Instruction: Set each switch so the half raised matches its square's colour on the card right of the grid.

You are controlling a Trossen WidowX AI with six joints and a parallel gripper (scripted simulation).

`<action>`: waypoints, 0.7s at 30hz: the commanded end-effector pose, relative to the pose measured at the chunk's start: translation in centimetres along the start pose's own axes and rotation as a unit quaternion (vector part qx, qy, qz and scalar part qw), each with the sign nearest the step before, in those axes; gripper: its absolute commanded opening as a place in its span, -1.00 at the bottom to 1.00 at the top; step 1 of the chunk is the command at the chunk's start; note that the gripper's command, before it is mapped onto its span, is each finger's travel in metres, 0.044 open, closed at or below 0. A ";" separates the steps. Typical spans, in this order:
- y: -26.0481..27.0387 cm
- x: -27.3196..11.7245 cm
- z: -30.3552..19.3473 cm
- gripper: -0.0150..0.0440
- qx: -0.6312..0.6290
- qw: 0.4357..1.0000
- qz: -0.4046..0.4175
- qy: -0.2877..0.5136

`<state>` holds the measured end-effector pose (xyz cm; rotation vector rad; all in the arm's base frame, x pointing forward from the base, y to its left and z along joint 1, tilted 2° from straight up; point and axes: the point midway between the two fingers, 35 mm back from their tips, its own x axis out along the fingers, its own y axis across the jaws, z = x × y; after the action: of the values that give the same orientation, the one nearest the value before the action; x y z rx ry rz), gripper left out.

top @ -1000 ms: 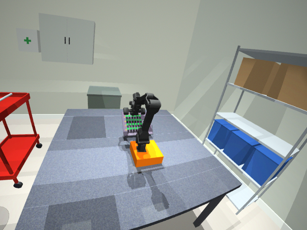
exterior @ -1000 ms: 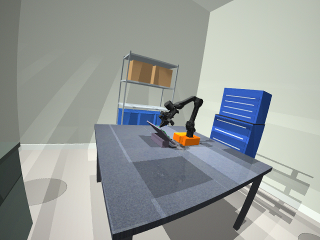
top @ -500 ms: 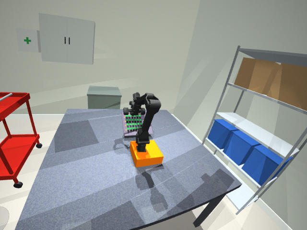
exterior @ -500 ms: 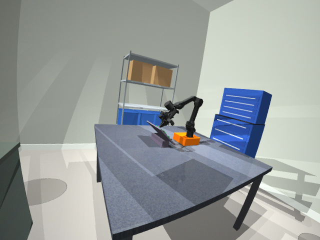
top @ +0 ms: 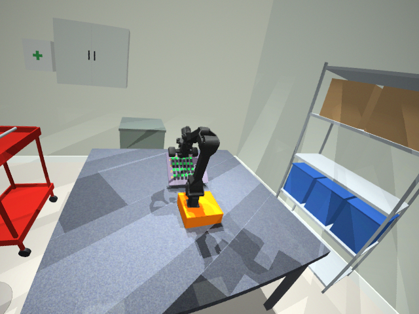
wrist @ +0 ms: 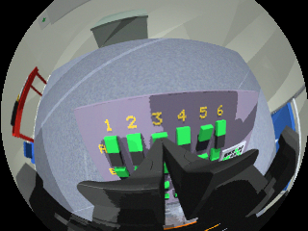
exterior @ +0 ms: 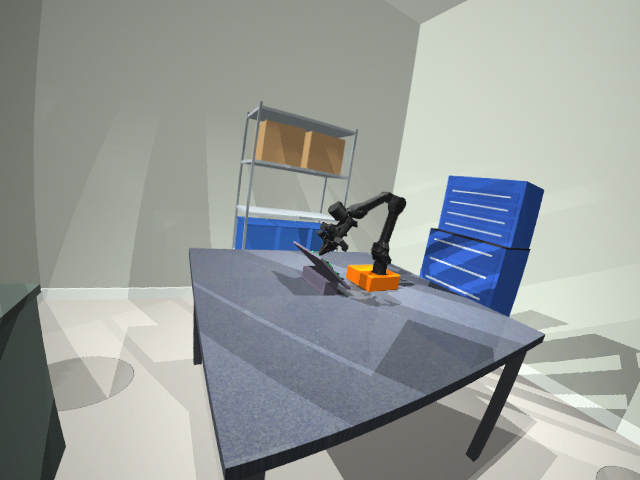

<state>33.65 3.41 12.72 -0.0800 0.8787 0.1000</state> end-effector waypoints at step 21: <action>0.0 0.4 -0.1 -0.49 -0.002 1.000 0.001 0.001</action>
<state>33.85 3.44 12.55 -0.0798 0.8773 0.1002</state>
